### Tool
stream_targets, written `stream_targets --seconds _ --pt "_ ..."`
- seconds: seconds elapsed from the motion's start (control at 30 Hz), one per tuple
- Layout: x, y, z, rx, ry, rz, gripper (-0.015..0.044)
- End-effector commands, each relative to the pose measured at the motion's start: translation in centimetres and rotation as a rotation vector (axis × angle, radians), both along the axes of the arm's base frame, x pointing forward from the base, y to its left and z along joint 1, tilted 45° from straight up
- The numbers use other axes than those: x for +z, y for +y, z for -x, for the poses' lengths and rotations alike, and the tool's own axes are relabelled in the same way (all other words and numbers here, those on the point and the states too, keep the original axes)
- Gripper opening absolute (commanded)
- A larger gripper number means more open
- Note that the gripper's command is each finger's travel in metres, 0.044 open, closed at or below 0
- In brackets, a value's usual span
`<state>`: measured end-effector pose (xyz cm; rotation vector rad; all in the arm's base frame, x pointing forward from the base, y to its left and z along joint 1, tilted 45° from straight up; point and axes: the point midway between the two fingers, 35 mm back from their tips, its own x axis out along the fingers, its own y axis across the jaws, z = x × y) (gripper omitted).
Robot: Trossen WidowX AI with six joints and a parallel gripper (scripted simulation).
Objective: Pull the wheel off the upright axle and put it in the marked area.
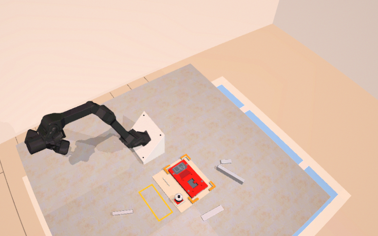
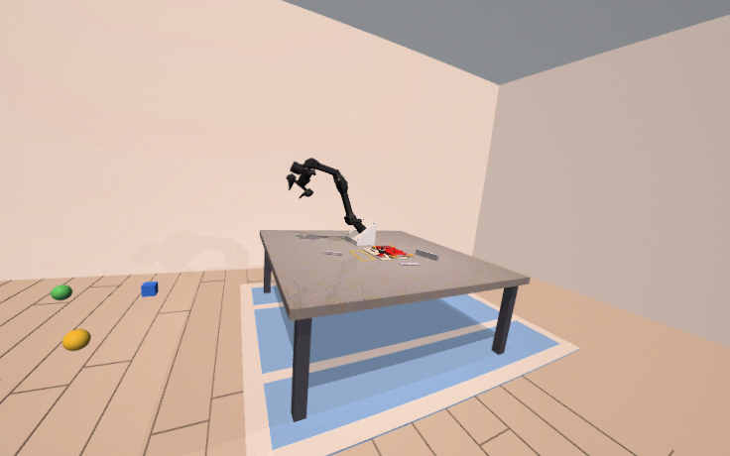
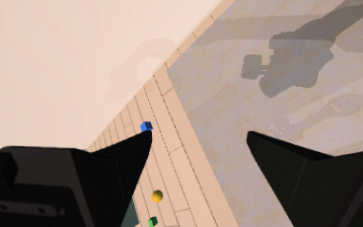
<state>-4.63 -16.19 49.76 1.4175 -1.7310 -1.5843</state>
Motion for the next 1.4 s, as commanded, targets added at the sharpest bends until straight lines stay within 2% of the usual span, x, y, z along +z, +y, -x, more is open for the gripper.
stream_targets --seconds 0.0,0.1,0.37,0.67,0.97,1.37 --pt "0.0 -0.1 -0.1 0.002 0.001 -0.001 0.0374" --pt "-0.4 -0.9 -0.9 0.037 0.013 -0.022 0.0300" --pt "-3.0 -5.0 -6.8 0.240 0.109 -0.145 0.0300" --pt "-7.2 -7.5 -14.7 0.457 0.250 -0.278 0.0300" --pt "-11.1 -6.7 -22.7 0.684 0.350 -0.347 0.0300" --pt "-18.1 -1.9 -32.4 0.951 0.548 -0.456 0.0300"
